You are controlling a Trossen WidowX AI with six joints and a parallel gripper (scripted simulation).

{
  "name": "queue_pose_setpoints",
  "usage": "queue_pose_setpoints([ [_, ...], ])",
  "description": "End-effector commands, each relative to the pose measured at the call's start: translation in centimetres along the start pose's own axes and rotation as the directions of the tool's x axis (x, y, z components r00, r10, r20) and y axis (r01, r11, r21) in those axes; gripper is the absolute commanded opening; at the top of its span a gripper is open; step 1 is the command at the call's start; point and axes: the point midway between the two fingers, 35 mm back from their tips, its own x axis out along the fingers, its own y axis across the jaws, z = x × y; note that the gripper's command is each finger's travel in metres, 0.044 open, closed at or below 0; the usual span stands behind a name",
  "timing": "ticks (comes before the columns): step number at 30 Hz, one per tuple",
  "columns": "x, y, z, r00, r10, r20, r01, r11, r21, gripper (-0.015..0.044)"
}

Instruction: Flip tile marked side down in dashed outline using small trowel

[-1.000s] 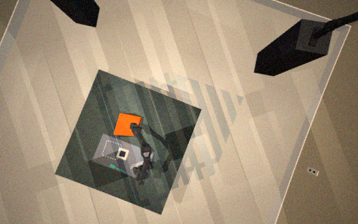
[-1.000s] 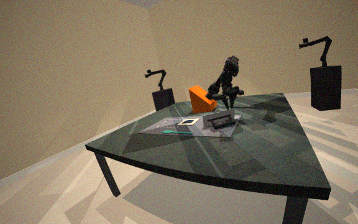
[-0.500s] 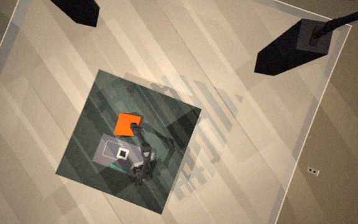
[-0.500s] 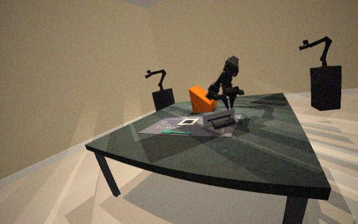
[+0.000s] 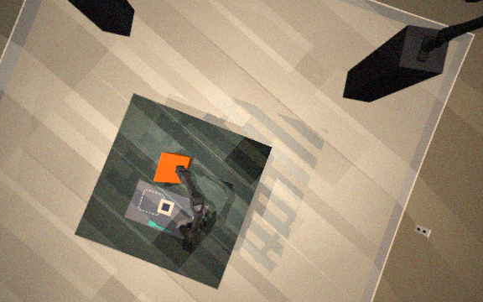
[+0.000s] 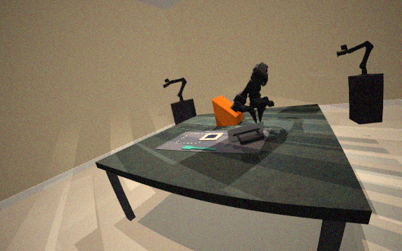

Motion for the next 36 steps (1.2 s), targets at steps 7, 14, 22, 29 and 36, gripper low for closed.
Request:
queue_pose_setpoints([
  [7,0.0,0.2,-1.7,1.000,0.006,-0.009,-0.006,1.000,0.005,0.0100],
  [14,0.0,0.2,-3.1,1.000,0.006,-0.010,-0.006,1.000,0.006,0.0100],
  [22,0.3,0.2,-4.6,1.000,0.006,-0.011,-0.006,1.000,0.006,0.0100],
  [29,0.9,0.2,-6.0,1.000,0.007,-0.011,-0.007,1.000,0.007,0.0100],
  [36,1.6,0.2,-7.1,1.000,0.007,-0.012,-0.007,1.000,0.007,0.0100],
])
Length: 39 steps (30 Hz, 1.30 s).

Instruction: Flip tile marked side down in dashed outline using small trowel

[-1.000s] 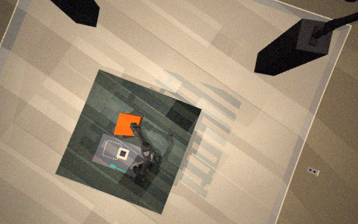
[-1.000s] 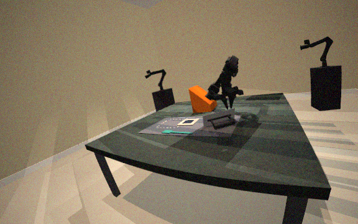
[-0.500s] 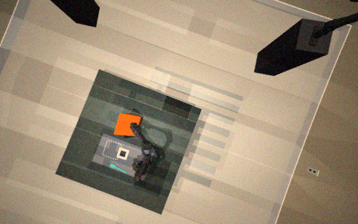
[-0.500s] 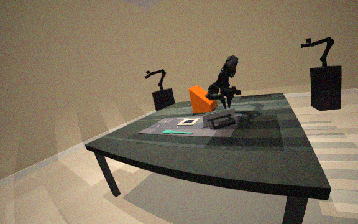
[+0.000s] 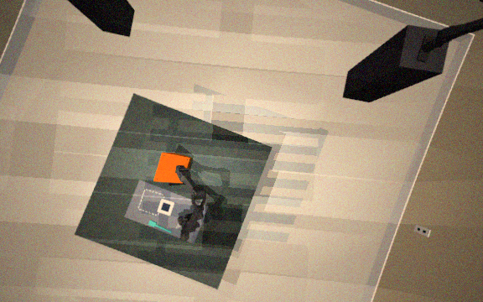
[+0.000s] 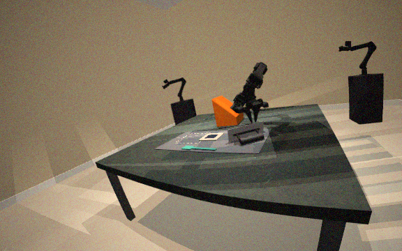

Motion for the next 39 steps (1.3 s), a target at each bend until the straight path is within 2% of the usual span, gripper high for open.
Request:
queue_pose_setpoints([
  [1,0.5,0.2,-1.0,1.000,0.005,-0.002,-0.005,1.000,-0.002,0.0100],
  [9,0.1,0.0,-0.4,1.000,0.001,-0.001,-0.001,1.000,0.000,0.0100],
  [15,-2.6,0.3,-0.3,1.000,0.004,-0.001,-0.004,1.000,-0.001,0.0100],
  [20,-2.7,0.3,-0.2,1.000,0.005,-0.001,-0.005,1.000,-0.007,0.0100],
  [29,-2.9,0.4,2.7,1.000,0.003,0.000,-0.003,0.957,-0.290,0.0100],
  [39,-3.0,0.6,5.8,1.000,0.002,0.001,-0.001,0.804,-0.595,0.0100],
])
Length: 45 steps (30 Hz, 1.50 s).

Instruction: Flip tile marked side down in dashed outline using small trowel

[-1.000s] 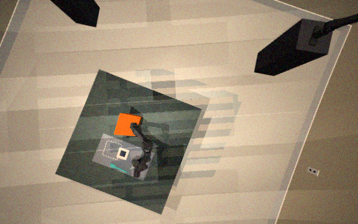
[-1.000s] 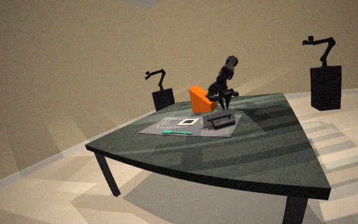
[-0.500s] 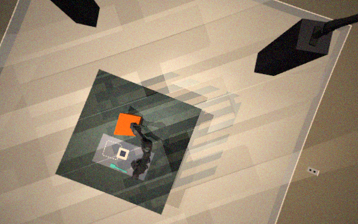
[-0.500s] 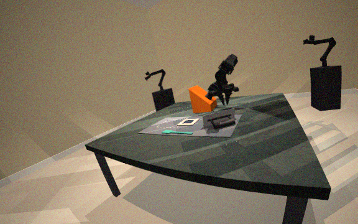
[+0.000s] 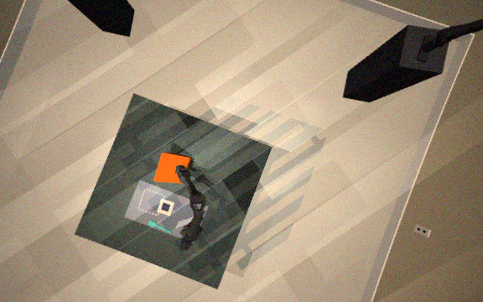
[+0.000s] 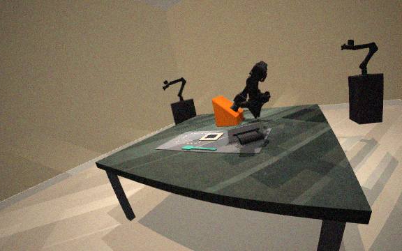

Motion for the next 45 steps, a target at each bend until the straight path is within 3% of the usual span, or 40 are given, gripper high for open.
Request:
queue_pose_setpoints([
  [1,0.3,-0.6,1.2,1.000,0.005,-0.006,-0.005,0.989,-0.146,0.0100],
  [13,0.6,-1.9,4.2,1.000,0.004,-0.004,-0.006,0.849,-0.529,0.0100],
  [26,1.2,-3.0,7.1,1.000,0.004,-0.001,-0.003,0.538,-0.843,0.0100],
  [45,2.0,-2.5,6.5,1.000,0.005,-0.001,-0.003,0.495,-0.869,0.0100],
])
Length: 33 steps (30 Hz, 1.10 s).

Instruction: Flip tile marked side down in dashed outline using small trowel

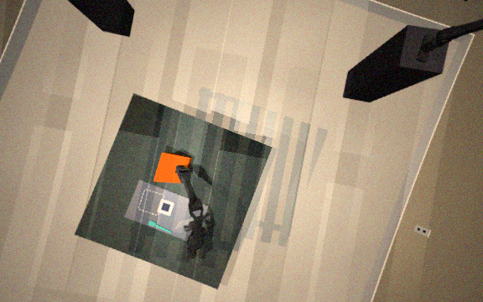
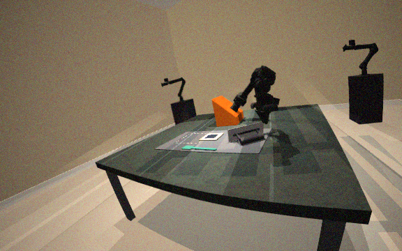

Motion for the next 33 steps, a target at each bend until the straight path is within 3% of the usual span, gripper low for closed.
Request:
queue_pose_setpoints([
  [1,0.2,0.6,0.2,1.000,0.002,-0.002,-0.002,1.000,-0.008,0.0100],
  [33,1.5,4.6,0.0,1.000,0.004,-0.002,-0.004,1.000,-0.007,0.0100],
])
